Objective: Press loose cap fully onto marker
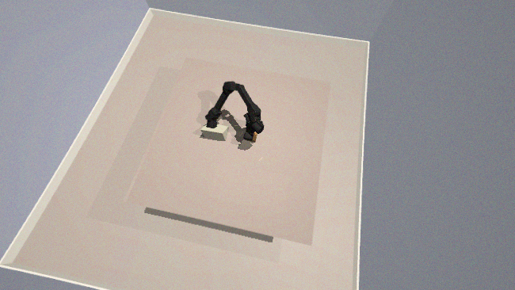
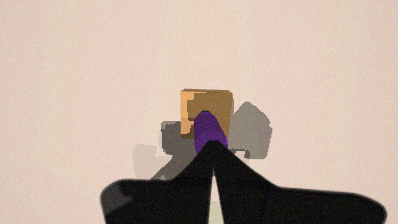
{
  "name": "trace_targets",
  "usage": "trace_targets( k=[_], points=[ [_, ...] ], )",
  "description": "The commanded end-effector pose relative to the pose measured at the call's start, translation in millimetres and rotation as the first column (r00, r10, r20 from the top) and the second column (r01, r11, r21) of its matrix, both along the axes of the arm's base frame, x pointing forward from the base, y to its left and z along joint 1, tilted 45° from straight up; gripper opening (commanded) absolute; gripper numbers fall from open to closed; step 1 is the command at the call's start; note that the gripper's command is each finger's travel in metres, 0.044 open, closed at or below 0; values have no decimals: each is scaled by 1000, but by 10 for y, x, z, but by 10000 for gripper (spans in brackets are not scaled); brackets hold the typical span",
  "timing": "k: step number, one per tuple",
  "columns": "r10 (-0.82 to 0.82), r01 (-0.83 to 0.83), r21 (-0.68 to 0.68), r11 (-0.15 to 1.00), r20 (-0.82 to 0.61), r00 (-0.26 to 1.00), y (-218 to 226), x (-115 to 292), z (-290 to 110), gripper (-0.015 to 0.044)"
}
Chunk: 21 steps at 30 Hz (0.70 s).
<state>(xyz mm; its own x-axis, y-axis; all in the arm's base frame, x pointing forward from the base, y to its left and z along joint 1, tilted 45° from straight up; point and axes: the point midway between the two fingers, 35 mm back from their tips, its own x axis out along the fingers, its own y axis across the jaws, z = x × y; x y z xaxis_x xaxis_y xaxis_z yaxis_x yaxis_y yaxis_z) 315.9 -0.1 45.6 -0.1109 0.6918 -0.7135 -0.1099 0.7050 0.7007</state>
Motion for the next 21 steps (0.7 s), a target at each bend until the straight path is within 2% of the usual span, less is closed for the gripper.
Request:
trace_targets(
  k=[1,11,17,21],
  points=[
    [-2,2,3,1000,0,1000,55,-15,-42,0],
    [-9,9,-2,1000,5,1000,-2,10,-6,0],
    [-85,85,-16,996,-14,996,-539,90,536,0],
    [-95,94,-18,995,-16,995,-605,85,609,0]
  ],
)
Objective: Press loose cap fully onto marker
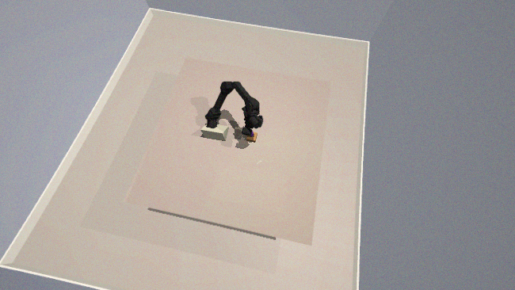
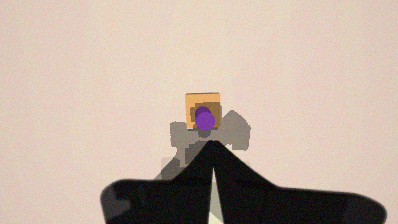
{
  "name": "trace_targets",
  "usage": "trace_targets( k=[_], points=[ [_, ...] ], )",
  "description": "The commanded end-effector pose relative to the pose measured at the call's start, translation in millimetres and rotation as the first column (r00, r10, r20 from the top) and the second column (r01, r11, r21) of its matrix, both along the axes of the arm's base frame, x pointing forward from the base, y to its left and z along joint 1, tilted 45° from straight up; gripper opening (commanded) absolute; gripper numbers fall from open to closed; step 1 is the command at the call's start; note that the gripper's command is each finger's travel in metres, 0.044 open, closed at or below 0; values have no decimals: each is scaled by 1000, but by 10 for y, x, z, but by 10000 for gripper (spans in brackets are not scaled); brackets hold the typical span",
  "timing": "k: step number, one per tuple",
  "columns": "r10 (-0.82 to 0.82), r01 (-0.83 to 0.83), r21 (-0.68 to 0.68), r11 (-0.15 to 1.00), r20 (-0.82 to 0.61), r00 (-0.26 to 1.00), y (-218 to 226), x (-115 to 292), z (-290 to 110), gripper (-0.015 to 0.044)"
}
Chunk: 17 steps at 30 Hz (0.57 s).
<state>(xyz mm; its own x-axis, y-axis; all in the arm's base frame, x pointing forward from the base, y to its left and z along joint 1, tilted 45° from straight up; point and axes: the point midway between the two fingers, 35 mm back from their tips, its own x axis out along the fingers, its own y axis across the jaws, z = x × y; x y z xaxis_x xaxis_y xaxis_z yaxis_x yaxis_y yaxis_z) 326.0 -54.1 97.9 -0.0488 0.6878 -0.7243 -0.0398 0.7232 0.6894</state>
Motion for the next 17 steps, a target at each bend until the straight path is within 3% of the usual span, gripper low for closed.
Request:
trace_targets(
  k=[1,17],
  points=[
    [-1,1,0,1000,-13,1000,-65,-15,86,0],
    [-1,1,0,1000,-13,1000,-65,-15,86,420]
  ],
)
